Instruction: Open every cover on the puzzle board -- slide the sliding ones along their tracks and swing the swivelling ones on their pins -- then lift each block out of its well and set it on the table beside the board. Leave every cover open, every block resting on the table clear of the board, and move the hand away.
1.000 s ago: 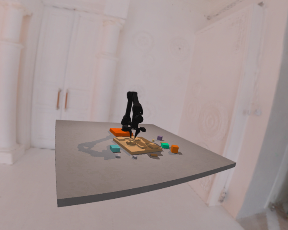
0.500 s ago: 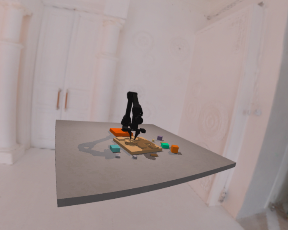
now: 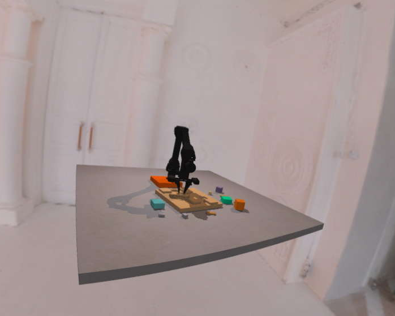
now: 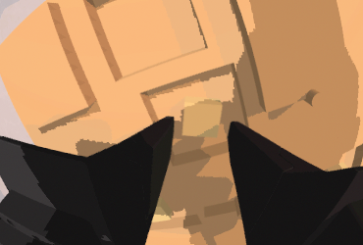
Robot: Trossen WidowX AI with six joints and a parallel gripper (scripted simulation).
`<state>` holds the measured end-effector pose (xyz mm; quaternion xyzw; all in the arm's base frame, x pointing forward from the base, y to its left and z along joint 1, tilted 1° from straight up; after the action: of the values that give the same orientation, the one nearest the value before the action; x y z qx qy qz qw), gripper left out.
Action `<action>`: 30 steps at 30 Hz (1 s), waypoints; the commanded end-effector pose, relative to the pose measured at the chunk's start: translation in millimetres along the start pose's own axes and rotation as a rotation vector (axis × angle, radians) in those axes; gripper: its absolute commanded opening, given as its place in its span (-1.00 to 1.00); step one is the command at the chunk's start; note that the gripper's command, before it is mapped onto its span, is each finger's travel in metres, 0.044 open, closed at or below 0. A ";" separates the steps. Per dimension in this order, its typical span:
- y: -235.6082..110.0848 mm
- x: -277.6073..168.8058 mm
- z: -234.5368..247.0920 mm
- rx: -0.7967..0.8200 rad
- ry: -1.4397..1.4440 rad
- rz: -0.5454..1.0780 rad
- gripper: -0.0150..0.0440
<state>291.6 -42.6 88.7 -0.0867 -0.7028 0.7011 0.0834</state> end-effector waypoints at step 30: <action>9.9 -0.4 0.0 0.000 -0.001 0.003 -0.22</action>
<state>291.9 -42.7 78.4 -0.0869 -0.7028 0.7012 0.0825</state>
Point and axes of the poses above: the point midway between the two fingers, 35 mm back from their tips, its own y axis out along the fingers, its own z axis across the jaws, x = y × z, the point moved 6 cm from there along -y, back along the fingers, and after that the axes turned 1 degree about -y, right-handed, at the moved point
